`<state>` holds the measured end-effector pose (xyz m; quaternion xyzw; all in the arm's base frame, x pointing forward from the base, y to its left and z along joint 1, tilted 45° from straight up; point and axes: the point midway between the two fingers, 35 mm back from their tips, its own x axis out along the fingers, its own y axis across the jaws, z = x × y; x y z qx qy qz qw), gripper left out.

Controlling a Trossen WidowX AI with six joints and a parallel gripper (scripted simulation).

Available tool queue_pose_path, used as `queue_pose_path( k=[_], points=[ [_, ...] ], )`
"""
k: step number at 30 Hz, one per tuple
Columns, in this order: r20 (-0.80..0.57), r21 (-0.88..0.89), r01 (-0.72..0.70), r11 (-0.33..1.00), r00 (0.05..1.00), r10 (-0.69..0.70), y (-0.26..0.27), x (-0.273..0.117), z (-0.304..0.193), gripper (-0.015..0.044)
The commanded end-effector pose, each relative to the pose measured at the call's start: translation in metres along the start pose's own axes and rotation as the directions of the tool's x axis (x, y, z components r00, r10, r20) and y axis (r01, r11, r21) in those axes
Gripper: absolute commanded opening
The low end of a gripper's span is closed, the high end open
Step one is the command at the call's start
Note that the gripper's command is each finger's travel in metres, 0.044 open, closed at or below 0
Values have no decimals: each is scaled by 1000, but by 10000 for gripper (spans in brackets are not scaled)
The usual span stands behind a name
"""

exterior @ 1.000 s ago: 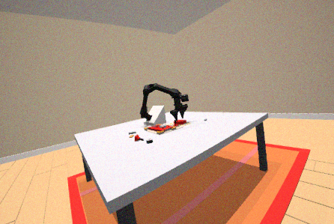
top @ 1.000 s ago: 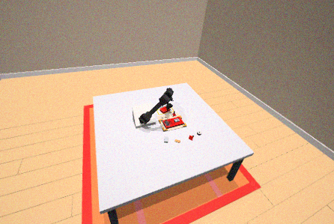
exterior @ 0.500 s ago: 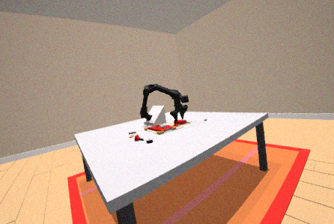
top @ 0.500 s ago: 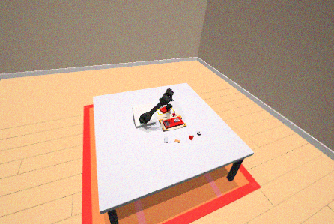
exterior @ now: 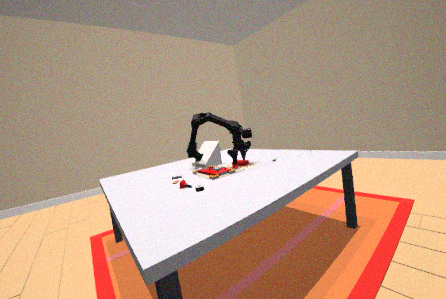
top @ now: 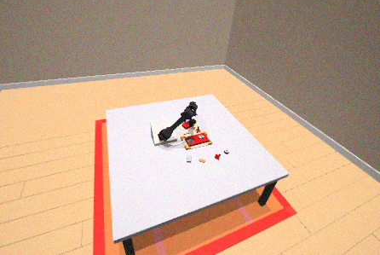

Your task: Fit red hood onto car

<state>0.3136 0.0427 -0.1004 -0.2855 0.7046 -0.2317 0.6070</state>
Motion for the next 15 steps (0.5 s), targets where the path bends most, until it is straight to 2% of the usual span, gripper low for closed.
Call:
queue_pose_path(
  k=[1,15],
  points=[
    [0,-7,4,1000,1000,-4,0,3,-1,440],
    [0,-7,4,1000,1000,-4,0,10,-1,440]
  ],
)
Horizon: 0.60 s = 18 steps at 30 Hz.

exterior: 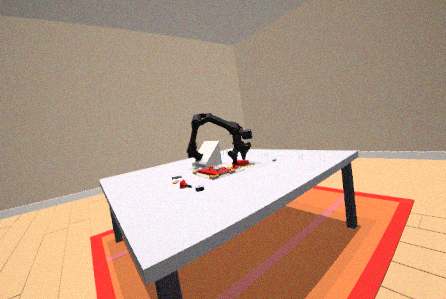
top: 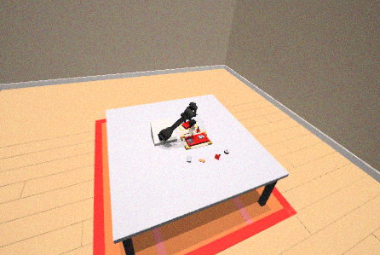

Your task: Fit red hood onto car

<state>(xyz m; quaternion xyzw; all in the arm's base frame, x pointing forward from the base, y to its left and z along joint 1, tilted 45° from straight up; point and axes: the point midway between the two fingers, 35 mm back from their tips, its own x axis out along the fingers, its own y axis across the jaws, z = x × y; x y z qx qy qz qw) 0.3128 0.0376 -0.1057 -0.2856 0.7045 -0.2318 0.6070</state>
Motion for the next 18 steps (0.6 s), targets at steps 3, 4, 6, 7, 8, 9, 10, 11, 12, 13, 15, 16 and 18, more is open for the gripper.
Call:
queue_pose_path(
  k=[3,4,6,7,8,9,10,11,12,13,15,16,18],
  points=[
    [0,0,0,1000,1000,0,0,1,0,414],
    [0,0,0,1000,1000,0,0,1,0,387],
    [0,0,0,1000,1000,0,0,1,0,335],
    [0,0,0,1000,1000,0,0,1,0,328],
    [0,0,0,1000,1000,0,0,1,0,322],
    [0,0,0,1000,1000,0,0,1,0,315],
    [0,0,0,1000,1000,0,0,1,0,308],
    [0,0,0,1000,1000,0,0,1,0,302],
    [0,0,0,1000,1000,0,0,1,0,295],
    [0,0,0,1000,1000,0,0,1,0,288],
    [0,0,0,1000,1000,0,0,1,0,275],
    [-1,0,0,1000,1000,0,0,1,0,249],
    [-1,0,0,1000,1000,0,0,0,0,196]
  ],
)
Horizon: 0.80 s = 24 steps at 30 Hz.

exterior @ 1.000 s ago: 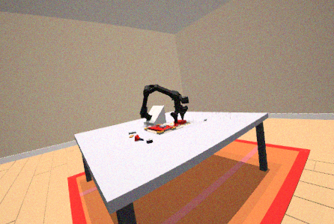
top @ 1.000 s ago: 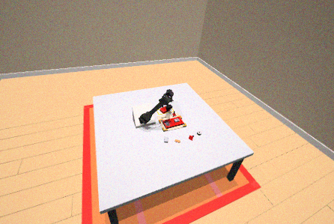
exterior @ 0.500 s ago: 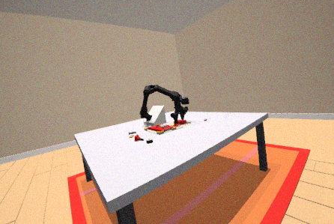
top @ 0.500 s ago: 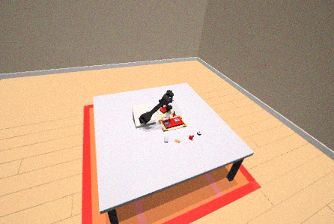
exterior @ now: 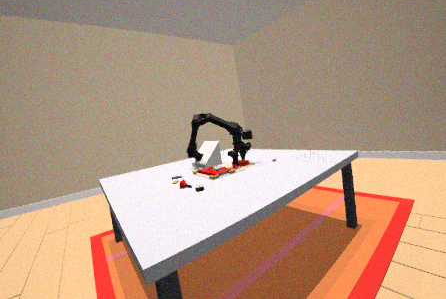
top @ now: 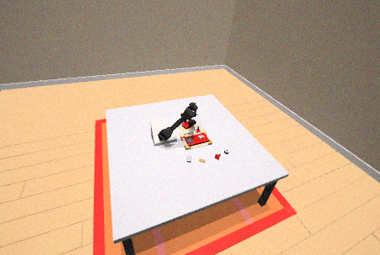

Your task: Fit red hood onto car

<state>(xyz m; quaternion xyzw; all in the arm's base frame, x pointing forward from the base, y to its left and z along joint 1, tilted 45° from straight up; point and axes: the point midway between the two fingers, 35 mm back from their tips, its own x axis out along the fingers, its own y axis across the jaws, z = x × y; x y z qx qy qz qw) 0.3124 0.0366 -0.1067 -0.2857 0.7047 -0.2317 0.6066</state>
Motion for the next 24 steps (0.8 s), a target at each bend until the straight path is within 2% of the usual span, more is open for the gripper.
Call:
queue_pose_path(
  k=[1,8,24],
  points=[
    [0,0,0,1000,1000,0,0,-2,0,170],
    [0,0,-1,1000,1000,1,0,-14,0,0],
    [0,-1,-2,1000,1000,2,1,-64,0,0]
  ],
)
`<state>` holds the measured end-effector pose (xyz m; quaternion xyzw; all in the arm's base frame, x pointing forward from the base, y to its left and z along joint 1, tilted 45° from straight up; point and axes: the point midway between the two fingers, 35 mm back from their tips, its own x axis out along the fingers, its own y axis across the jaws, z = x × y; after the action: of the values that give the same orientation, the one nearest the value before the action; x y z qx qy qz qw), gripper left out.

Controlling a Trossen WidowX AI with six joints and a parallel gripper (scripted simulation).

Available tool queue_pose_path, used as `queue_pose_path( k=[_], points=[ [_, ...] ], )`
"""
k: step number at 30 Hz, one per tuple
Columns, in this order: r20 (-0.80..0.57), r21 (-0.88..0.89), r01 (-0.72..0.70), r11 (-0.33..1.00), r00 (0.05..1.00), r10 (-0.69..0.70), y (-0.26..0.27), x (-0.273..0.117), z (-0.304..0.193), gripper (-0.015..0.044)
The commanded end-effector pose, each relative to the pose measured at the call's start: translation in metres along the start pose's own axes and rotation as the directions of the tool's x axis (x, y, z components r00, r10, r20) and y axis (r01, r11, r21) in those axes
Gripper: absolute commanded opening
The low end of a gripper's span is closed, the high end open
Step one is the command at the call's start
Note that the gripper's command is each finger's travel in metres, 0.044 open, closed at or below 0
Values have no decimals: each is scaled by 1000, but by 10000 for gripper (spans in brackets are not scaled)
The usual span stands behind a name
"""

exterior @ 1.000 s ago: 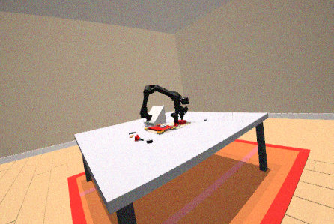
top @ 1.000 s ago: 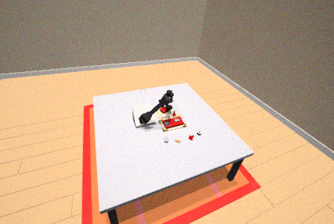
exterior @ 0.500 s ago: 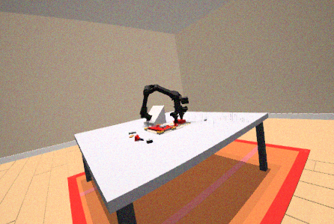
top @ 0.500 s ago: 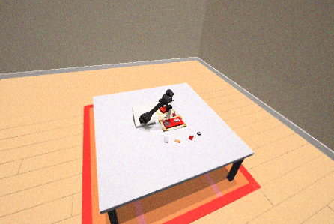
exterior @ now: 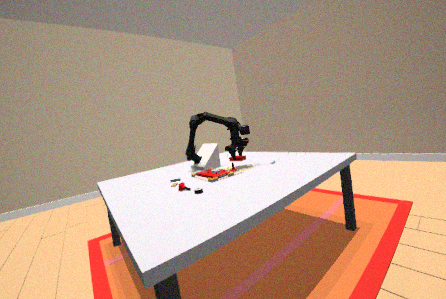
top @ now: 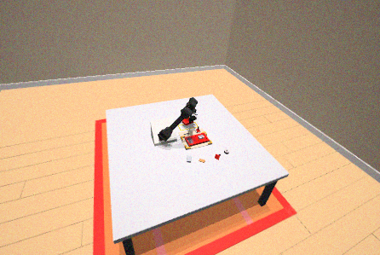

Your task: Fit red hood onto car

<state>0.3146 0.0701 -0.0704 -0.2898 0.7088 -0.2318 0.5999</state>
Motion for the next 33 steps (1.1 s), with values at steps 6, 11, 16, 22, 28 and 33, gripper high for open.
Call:
queue_pose_path(
  k=[6,11,16,22,28,33],
  points=[
    [12,10,-10,1000,1000,10,1,-33,3,0],
    [12,10,-10,1000,1000,10,1,-45,2,0],
    [12,9,-10,1000,1000,10,1,-49,2,0],
    [7,22,-12,1000,1000,12,-24,-45,5,0],
    [7,56,-20,998,1000,20,-58,-47,8,0],
    [5,96,-24,995,1000,24,-87,-47,8,0]
  ],
)
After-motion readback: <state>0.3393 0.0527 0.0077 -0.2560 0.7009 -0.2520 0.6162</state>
